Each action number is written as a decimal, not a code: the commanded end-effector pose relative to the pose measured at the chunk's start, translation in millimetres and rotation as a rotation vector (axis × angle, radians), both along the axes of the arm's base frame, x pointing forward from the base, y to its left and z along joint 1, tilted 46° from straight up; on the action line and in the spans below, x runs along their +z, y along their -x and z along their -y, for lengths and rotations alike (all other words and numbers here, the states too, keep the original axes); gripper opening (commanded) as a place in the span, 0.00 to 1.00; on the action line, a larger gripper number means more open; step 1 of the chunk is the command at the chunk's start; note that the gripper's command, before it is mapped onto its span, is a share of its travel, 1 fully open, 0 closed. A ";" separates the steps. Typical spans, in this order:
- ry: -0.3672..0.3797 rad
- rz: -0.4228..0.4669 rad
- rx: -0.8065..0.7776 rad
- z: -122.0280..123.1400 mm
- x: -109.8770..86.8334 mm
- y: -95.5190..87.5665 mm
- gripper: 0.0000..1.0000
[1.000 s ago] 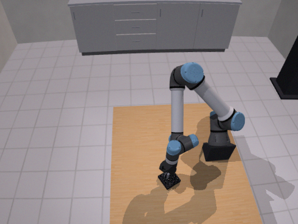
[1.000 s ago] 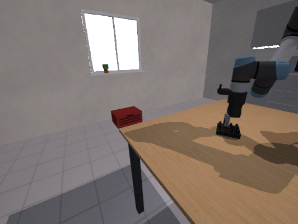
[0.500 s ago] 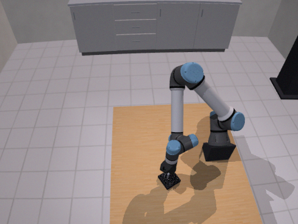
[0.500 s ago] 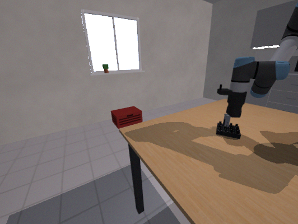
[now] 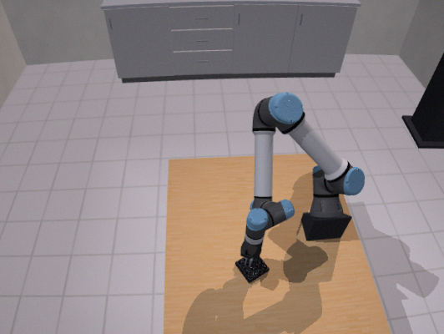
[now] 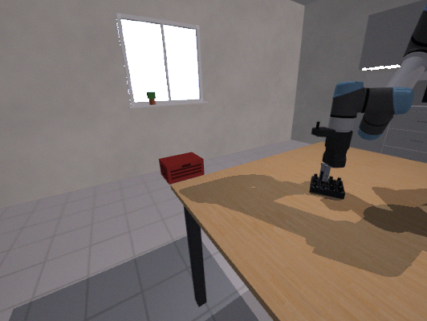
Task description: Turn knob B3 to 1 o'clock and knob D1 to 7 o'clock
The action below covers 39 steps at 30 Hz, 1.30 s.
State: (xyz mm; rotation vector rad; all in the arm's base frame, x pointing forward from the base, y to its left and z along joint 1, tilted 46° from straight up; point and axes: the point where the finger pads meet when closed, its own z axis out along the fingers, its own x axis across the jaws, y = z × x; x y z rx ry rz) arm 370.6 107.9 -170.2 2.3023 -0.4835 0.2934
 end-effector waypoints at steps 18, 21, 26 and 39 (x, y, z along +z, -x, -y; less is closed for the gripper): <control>0.025 -0.304 0.296 -0.3 0.2 -0.3 0.30; 0.028 -0.344 0.335 -0.3 0.2 -0.3 0.30; 0.032 -0.382 0.371 -0.3 0.2 -0.3 0.30; 0.042 -0.495 0.480 -0.3 0.2 -0.3 0.30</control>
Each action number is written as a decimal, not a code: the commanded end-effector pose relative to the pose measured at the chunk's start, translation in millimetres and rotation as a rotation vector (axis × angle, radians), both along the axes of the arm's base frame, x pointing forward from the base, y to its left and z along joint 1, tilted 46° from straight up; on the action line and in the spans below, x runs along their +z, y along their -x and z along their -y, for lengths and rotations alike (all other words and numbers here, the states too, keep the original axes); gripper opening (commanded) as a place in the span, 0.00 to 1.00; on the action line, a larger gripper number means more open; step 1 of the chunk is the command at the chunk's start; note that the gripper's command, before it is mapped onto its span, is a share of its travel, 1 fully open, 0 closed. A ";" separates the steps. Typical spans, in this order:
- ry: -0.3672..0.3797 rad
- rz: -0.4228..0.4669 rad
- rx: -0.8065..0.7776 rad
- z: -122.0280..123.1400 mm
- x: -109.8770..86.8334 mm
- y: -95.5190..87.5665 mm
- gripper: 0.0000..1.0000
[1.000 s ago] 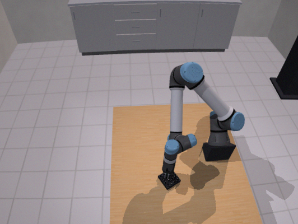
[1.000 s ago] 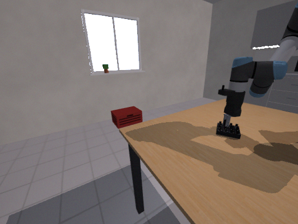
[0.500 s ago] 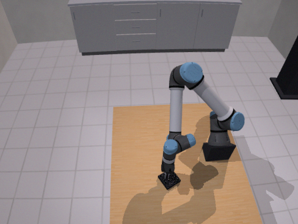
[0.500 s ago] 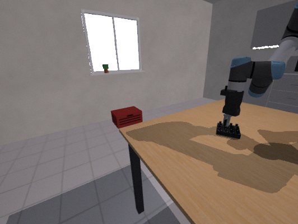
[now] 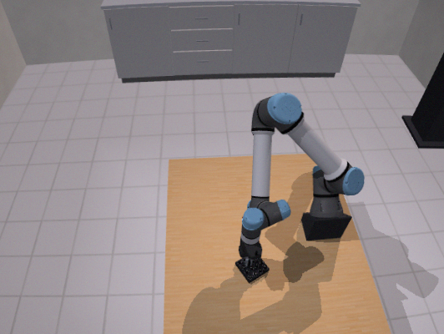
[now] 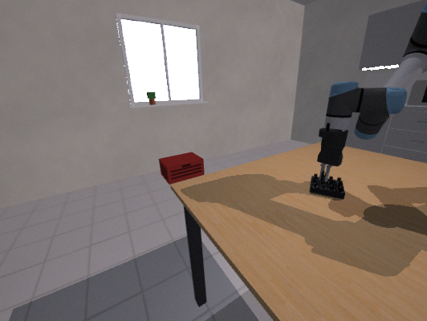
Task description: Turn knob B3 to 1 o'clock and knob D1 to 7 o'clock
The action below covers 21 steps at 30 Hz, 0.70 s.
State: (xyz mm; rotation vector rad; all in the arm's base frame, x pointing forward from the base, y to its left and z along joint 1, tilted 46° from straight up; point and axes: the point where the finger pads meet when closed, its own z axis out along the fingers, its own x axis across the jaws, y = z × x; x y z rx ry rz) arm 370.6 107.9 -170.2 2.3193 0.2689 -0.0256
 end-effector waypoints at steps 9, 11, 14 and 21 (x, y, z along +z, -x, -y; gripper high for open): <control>0.003 -0.057 0.058 -0.4 0.3 -0.3 0.30; 0.003 -0.060 0.061 -0.4 0.3 -0.3 0.30; 0.004 -0.063 0.063 -0.4 0.3 -0.3 0.30; 0.004 -0.063 0.064 -0.4 0.3 -0.3 0.30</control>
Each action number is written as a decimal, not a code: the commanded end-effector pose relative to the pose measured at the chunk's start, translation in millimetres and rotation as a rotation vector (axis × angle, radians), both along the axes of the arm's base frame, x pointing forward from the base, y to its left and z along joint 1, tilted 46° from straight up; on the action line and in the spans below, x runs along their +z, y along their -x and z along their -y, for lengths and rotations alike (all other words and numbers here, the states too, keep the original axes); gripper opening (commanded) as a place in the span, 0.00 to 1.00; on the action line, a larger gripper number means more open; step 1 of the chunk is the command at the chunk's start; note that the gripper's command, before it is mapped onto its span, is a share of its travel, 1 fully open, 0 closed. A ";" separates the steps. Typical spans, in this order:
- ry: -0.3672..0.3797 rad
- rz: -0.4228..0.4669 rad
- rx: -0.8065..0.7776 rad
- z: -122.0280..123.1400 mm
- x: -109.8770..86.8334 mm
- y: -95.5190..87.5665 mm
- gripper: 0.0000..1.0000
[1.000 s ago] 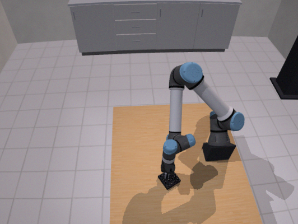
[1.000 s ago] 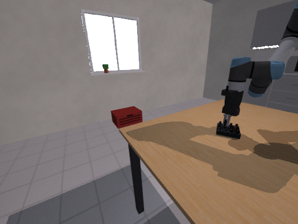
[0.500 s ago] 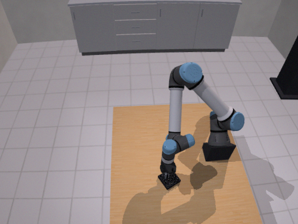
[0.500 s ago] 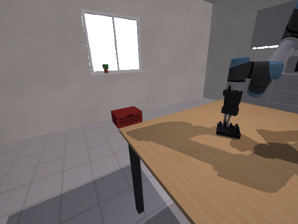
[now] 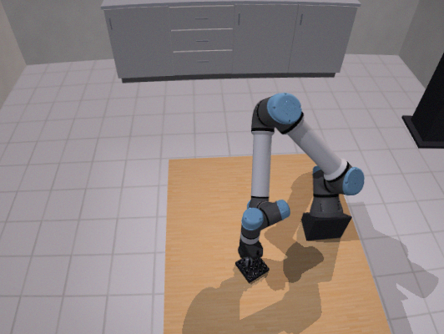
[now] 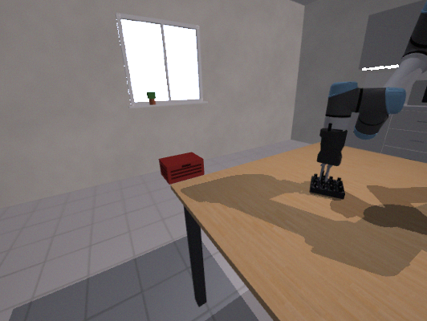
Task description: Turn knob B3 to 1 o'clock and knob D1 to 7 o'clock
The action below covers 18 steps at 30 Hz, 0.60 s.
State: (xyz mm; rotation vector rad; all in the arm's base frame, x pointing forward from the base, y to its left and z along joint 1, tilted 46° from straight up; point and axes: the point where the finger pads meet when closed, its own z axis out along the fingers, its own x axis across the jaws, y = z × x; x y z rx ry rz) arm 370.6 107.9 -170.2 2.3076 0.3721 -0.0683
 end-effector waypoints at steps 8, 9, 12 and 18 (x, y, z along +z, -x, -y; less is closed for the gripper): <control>0.000 0.000 0.002 -0.4 0.3 -0.3 0.30; 0.000 0.000 0.002 -0.4 0.3 -0.3 0.46; 0.000 0.000 0.002 -0.4 0.3 -0.3 0.46; 0.000 0.000 0.002 -0.4 0.3 -0.3 0.46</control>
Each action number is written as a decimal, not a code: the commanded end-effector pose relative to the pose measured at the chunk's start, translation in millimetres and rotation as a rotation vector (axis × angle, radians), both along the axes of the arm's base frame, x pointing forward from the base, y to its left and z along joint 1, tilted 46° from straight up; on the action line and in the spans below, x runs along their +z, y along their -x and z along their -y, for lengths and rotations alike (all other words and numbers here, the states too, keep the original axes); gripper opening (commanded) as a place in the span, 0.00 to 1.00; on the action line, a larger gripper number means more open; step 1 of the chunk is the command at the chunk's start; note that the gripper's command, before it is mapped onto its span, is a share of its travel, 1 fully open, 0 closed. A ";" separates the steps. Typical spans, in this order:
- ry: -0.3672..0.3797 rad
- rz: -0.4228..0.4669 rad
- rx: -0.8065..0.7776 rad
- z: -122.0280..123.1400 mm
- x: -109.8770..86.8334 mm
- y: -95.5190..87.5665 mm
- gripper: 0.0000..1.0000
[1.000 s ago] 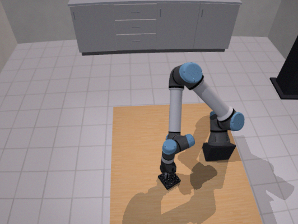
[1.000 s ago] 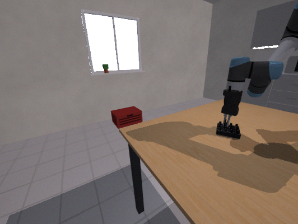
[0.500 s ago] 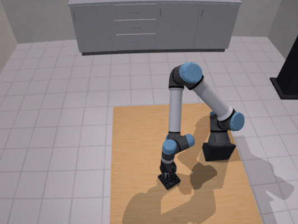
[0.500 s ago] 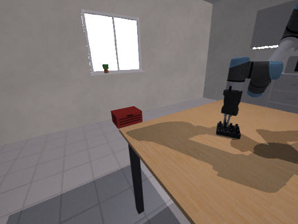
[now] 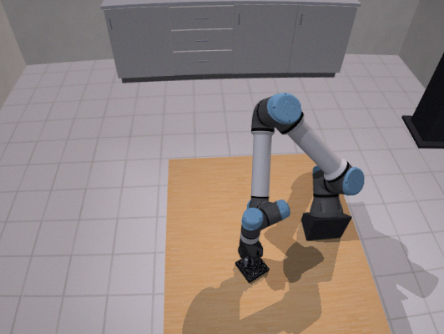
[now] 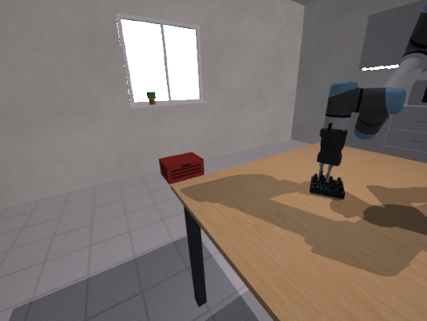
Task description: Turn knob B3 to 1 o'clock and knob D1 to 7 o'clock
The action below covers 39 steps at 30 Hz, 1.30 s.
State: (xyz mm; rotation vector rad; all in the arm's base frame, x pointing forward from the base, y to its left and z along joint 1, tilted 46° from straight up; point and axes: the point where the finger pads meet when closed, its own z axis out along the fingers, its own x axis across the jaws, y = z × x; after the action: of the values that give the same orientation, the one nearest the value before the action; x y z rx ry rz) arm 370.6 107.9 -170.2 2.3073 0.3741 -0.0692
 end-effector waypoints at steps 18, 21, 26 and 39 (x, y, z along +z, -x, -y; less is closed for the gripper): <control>-0.001 0.001 0.001 -3.2 2.9 0.0 0.46; -0.001 0.001 0.001 -7.8 7.4 0.4 0.46; -0.001 0.001 0.001 -18.1 17.4 1.3 0.46; -0.001 0.001 0.001 -27.7 26.6 2.2 0.46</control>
State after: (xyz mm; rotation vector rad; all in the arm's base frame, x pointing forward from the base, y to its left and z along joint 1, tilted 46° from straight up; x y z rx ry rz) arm 368.4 133.7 -145.3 2.3079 0.3746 -0.0675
